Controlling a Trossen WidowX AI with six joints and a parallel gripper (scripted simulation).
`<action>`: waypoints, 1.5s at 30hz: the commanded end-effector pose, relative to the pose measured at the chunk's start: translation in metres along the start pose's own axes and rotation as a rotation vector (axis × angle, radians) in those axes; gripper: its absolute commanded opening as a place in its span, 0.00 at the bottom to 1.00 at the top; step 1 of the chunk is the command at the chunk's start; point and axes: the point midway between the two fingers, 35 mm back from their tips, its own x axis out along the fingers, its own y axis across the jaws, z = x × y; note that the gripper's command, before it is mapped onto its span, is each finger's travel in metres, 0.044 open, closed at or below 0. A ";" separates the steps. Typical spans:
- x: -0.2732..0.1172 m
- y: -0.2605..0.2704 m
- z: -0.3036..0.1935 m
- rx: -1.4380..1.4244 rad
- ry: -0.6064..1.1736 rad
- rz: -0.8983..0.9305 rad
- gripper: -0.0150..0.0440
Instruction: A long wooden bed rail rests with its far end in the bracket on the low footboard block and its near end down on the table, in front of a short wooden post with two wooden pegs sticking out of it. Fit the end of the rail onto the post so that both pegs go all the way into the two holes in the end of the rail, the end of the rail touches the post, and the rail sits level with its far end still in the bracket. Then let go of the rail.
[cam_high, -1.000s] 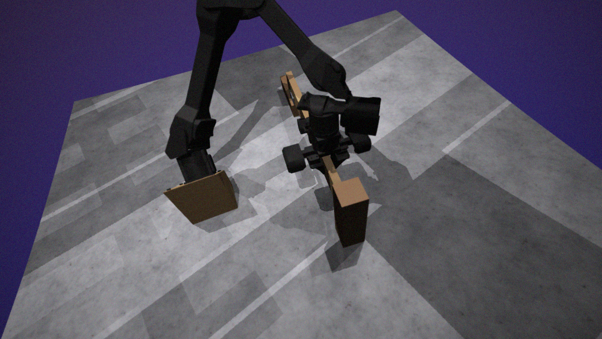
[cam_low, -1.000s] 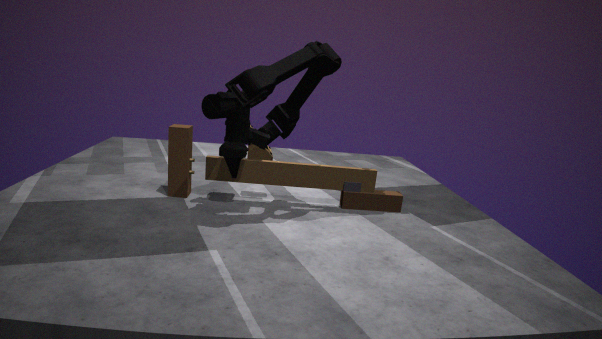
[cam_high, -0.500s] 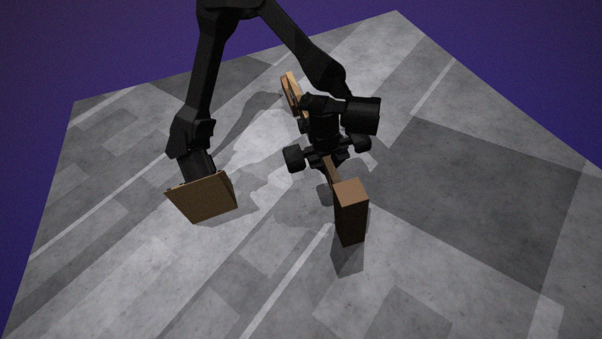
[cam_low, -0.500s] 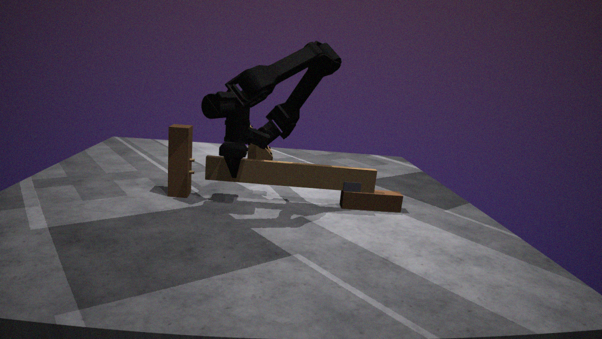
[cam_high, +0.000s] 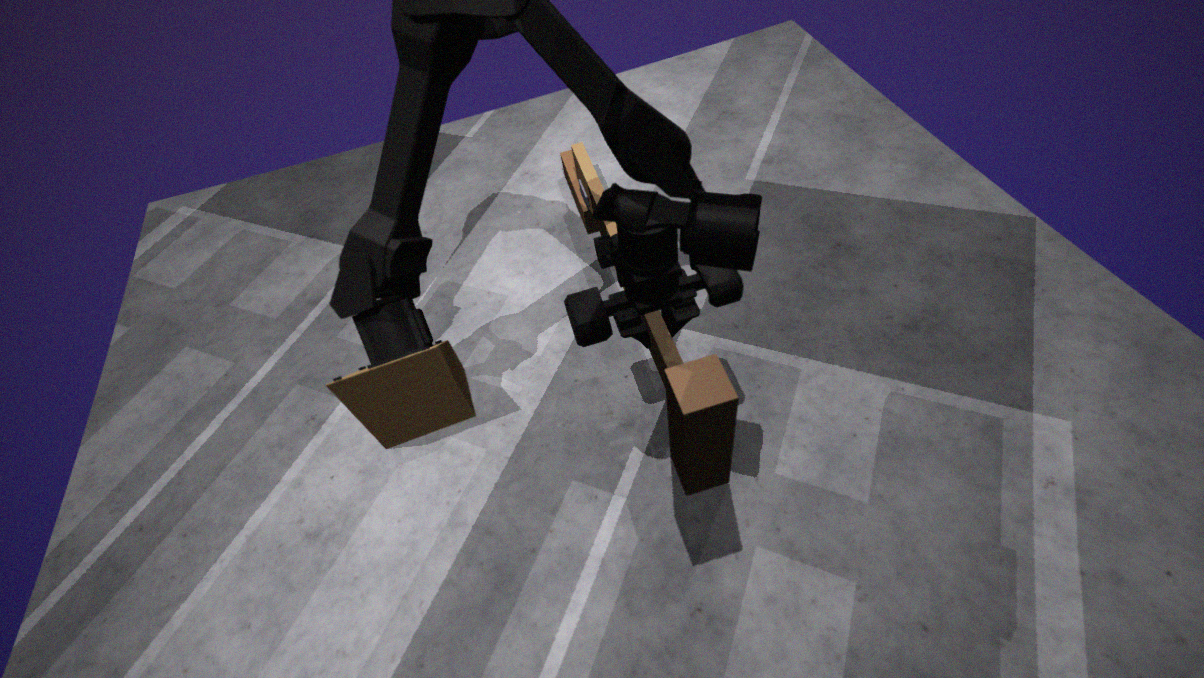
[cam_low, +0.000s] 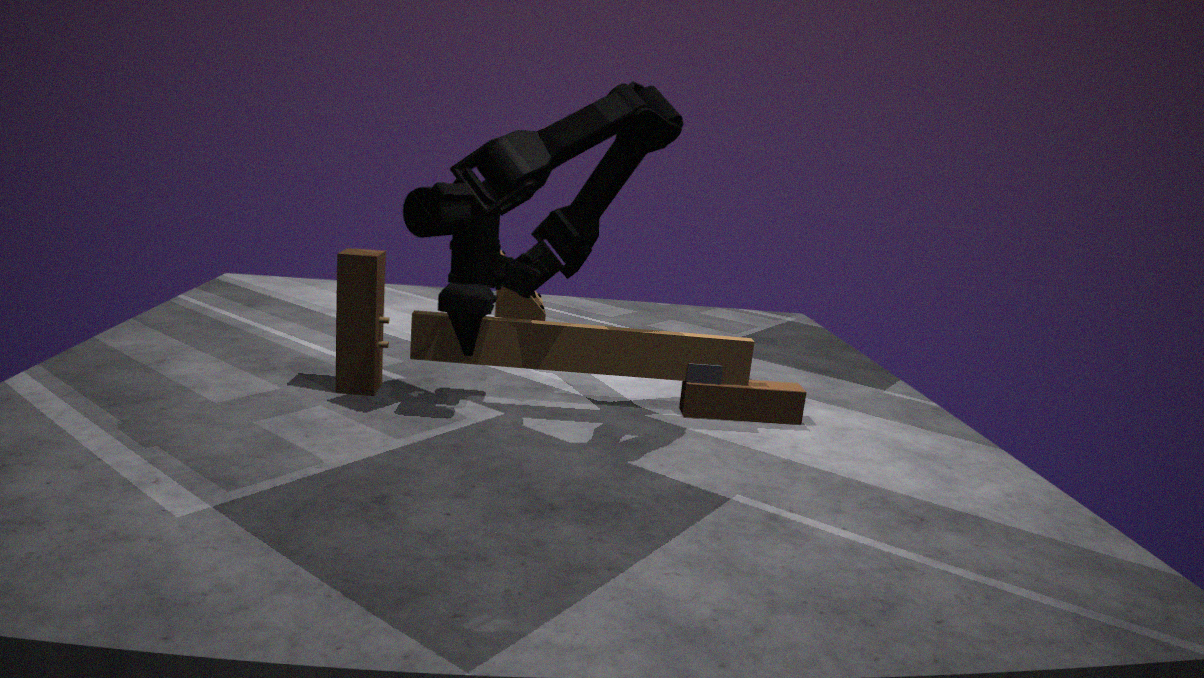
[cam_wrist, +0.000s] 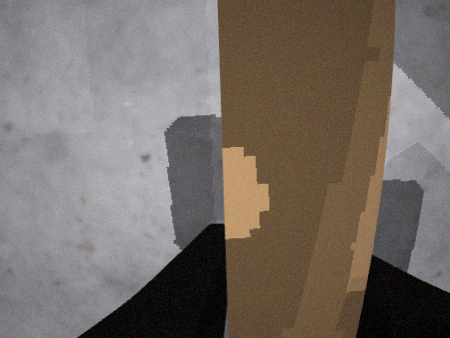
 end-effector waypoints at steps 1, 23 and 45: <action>-0.002 0.000 -0.001 0.002 0.002 -0.002 0.25; 0.000 0.001 -0.003 0.002 0.002 -0.002 0.25; -0.003 0.000 -0.009 0.002 0.002 -0.002 0.25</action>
